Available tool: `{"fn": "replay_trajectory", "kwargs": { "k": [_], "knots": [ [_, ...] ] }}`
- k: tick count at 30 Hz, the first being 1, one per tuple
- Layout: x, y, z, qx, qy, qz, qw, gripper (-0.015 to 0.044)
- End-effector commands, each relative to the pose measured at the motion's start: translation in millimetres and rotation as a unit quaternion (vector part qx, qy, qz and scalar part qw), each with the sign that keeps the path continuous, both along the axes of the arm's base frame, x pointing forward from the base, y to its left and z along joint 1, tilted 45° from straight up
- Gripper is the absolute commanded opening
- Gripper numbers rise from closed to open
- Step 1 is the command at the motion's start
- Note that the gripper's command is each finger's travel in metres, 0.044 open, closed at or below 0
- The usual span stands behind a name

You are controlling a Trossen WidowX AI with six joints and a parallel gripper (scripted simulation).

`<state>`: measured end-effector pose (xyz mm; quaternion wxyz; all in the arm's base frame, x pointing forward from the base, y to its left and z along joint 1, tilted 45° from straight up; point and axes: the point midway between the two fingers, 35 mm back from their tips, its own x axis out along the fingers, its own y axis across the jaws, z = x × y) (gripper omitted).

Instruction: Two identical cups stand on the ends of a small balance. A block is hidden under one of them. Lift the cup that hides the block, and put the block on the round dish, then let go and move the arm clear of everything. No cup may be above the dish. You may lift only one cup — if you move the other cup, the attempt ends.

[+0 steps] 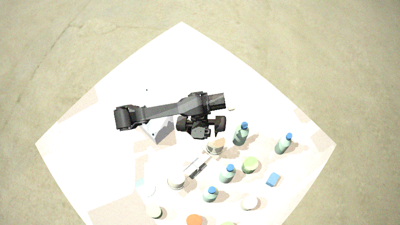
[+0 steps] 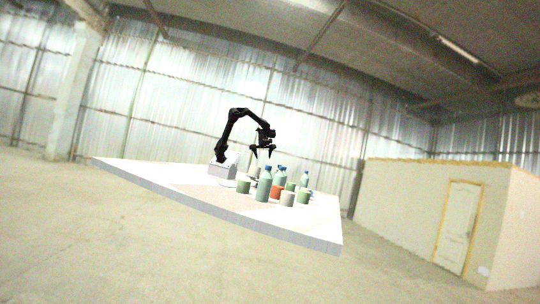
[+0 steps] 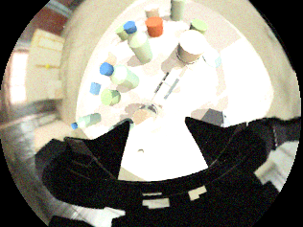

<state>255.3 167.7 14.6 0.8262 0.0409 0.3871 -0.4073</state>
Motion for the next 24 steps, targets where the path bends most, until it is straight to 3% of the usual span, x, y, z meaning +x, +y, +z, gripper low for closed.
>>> {"fn": "replay_trajectory", "kwargs": {
  "k": [1, 17, 24],
  "knots": [
    [8, 2, -15, 0.019, -0.017, -0.059, 0.998, 0.0440],
    [40, -3, -81, 0.071, -0.105, -0.300, 0.946, 0.0440],
    [41, -4, -83, 0.072, -0.109, -0.309, 0.942, 0.0440]
  ]
}}
